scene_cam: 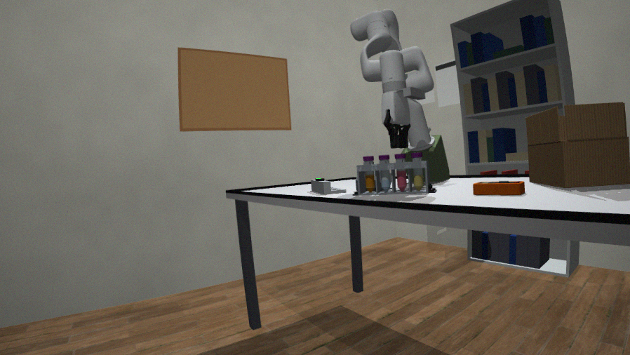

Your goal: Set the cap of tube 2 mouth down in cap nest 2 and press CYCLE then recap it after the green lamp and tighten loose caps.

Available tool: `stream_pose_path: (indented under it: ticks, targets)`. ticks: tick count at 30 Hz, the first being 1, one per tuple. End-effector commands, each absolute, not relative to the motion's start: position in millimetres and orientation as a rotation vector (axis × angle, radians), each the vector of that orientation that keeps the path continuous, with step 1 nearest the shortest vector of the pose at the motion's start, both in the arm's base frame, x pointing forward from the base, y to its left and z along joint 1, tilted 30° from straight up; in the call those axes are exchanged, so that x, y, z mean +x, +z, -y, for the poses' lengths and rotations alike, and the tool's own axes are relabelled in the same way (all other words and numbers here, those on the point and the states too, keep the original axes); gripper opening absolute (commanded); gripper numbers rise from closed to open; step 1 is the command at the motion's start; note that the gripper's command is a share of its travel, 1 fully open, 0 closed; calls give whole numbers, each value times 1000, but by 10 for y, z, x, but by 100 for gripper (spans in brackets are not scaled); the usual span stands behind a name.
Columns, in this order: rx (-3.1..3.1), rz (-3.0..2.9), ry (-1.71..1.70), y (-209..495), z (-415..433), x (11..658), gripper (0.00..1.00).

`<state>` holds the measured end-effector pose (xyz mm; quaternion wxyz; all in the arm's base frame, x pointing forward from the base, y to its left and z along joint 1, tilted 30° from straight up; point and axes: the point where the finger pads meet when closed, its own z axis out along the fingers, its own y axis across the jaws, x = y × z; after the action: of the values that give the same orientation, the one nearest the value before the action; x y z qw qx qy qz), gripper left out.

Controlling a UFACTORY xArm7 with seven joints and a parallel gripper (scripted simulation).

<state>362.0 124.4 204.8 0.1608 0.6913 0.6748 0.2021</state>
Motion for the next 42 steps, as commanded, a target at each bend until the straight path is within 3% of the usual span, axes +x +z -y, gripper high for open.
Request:
stream_pose_path:
  ticks: [1,5,15,42]
  targets:
    - [1972,-1925,583,2160,-1243,3577,46]
    - [1972,-1925,583,2195,-1241,3556,46]
    - [1292,-2347,413,2138,-1739,3406,46]
    - [1292,-2348,412,1817,-1758,3590,46]
